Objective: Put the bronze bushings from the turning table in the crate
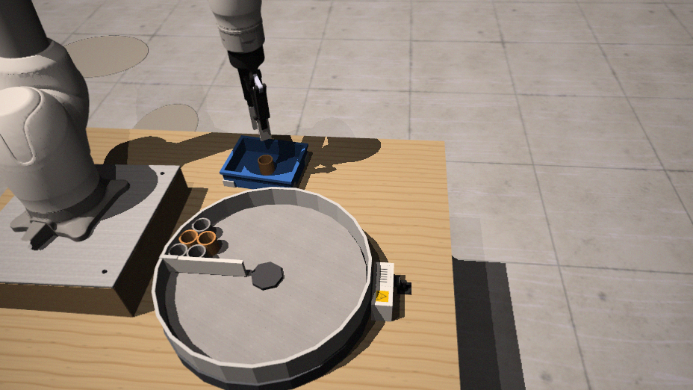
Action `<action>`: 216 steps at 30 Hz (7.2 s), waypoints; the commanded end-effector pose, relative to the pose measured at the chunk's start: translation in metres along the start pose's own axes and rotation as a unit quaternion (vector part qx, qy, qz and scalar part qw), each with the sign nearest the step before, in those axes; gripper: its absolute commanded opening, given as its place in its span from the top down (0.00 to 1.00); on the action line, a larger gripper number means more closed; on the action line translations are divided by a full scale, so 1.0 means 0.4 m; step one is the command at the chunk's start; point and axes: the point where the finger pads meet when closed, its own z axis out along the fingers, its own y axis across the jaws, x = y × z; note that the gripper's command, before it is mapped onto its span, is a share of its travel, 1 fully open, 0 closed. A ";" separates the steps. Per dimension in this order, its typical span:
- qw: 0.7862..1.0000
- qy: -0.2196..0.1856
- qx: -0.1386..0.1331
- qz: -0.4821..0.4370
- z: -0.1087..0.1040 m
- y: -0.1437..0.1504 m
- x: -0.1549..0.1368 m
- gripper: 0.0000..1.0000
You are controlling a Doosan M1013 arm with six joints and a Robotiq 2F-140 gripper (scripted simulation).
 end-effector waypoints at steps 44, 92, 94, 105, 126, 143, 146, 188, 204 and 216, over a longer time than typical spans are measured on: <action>1.000 0.000 0.000 0.000 -0.006 0.000 0.000 0.72; 0.988 0.000 0.000 0.156 -0.006 0.078 -0.069 0.90; 0.979 0.000 0.000 0.206 -0.006 0.103 -0.091 0.90; 0.905 0.000 0.000 0.426 -0.006 0.218 -0.192 0.90; 0.620 0.000 0.000 0.785 -0.008 0.447 -0.395 0.90; 0.395 0.000 0.000 0.919 -0.008 0.577 -0.510 0.90; 0.385 0.000 0.000 0.923 -0.008 0.583 -0.515 0.90; 0.383 0.000 0.000 0.924 -0.004 0.584 -0.515 0.90; 0.383 0.000 0.000 0.924 0.049 0.584 -0.514 0.90; 0.383 0.000 0.000 0.924 0.049 0.584 -0.514 0.90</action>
